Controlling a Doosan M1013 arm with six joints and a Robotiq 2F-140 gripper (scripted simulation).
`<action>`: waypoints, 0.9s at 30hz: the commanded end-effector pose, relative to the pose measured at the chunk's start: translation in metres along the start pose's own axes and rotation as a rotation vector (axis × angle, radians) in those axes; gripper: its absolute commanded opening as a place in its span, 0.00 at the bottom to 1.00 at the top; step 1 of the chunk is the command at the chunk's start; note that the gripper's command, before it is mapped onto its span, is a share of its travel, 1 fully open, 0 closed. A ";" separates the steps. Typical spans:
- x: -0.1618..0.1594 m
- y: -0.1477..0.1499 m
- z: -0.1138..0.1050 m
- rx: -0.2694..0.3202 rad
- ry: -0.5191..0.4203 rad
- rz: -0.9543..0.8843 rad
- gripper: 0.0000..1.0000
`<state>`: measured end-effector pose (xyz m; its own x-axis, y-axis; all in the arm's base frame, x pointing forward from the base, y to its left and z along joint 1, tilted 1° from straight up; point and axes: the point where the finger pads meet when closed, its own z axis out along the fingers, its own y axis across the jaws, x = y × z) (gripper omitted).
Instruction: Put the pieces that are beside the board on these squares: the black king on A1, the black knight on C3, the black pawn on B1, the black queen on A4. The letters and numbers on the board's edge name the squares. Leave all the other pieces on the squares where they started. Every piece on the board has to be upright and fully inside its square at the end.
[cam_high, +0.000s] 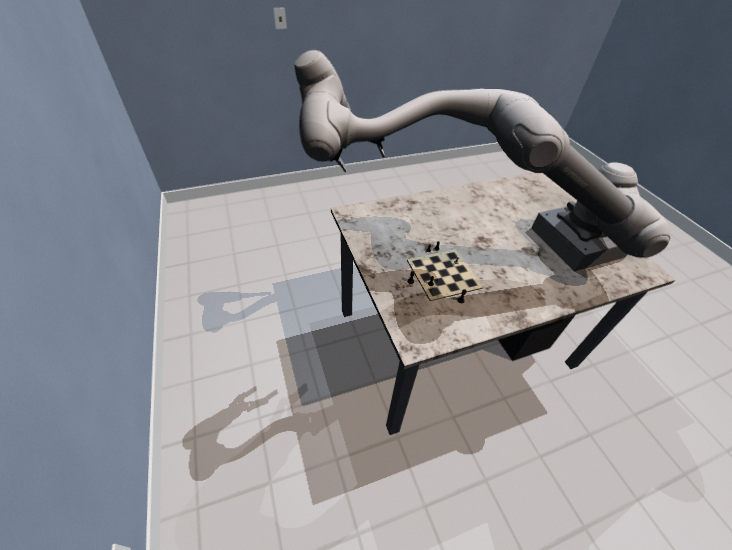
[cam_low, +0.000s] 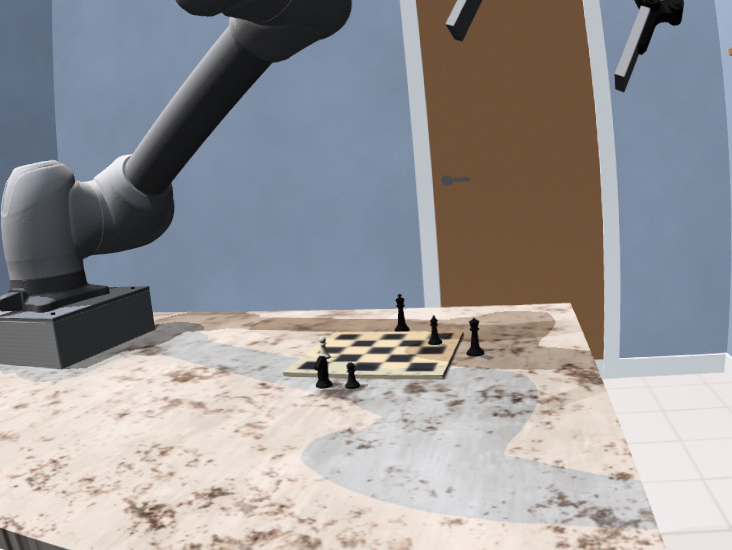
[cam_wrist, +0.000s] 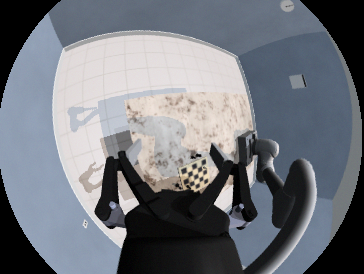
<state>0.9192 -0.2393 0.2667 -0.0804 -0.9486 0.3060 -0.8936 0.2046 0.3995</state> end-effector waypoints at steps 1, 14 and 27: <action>0.000 0.000 0.000 0.000 0.000 0.000 1.00; 0.000 0.000 0.000 0.000 0.000 0.000 1.00; 0.001 -0.004 0.055 -0.069 -0.103 0.192 1.00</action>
<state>0.9100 -0.2471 0.2433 -0.1798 -0.9369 0.2999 -0.8663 0.2953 0.4028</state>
